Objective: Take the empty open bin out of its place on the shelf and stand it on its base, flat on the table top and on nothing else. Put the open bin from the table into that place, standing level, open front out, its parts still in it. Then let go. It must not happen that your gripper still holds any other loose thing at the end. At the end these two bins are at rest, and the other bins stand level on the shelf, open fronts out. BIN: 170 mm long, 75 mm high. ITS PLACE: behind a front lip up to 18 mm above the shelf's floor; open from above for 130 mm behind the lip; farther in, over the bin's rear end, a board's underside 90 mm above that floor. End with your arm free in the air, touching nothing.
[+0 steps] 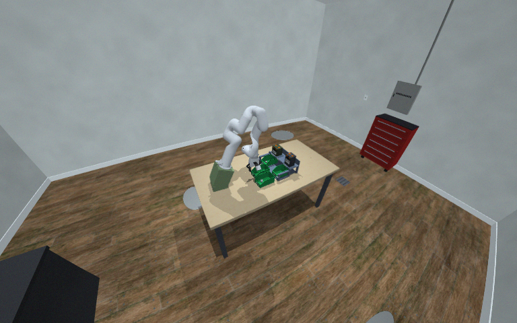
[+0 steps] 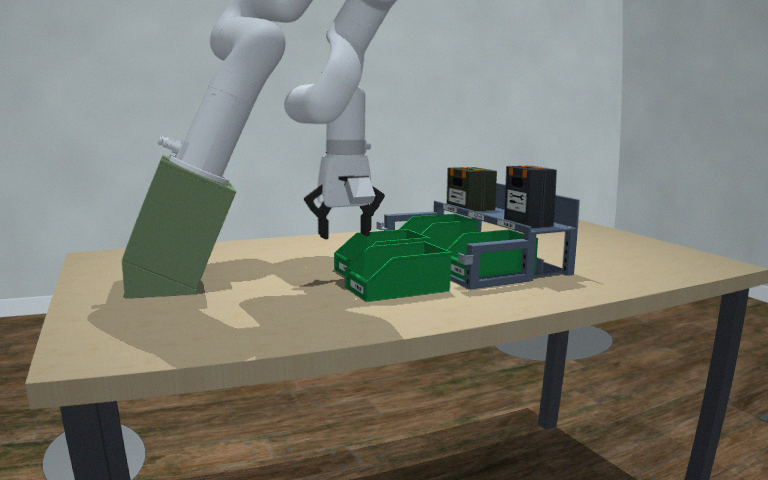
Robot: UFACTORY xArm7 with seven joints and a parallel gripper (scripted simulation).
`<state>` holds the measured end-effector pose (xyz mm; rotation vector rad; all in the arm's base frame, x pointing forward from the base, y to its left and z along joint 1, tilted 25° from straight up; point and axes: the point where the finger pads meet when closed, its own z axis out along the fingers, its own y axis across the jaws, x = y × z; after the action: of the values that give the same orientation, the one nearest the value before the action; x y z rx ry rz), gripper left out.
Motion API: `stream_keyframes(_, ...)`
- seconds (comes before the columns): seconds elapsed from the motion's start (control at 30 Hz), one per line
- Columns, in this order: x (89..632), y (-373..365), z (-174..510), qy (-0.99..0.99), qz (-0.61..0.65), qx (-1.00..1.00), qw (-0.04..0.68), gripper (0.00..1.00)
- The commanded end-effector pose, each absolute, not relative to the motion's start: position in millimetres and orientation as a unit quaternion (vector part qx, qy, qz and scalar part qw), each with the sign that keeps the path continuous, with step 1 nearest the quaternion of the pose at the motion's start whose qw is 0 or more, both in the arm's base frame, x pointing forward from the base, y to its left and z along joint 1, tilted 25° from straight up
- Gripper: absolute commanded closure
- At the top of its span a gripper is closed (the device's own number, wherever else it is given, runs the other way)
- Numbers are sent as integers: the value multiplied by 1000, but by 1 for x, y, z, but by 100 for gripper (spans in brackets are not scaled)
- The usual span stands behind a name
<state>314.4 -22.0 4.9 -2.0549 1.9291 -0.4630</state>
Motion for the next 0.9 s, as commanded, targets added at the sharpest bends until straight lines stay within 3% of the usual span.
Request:
stream_keyframes(0.0, 310, -22, 16, 669, -162, -712, 138, 5)
stream_keyframes(0.87, 302, -22, 34, 669, -162, -712, 138, 5)
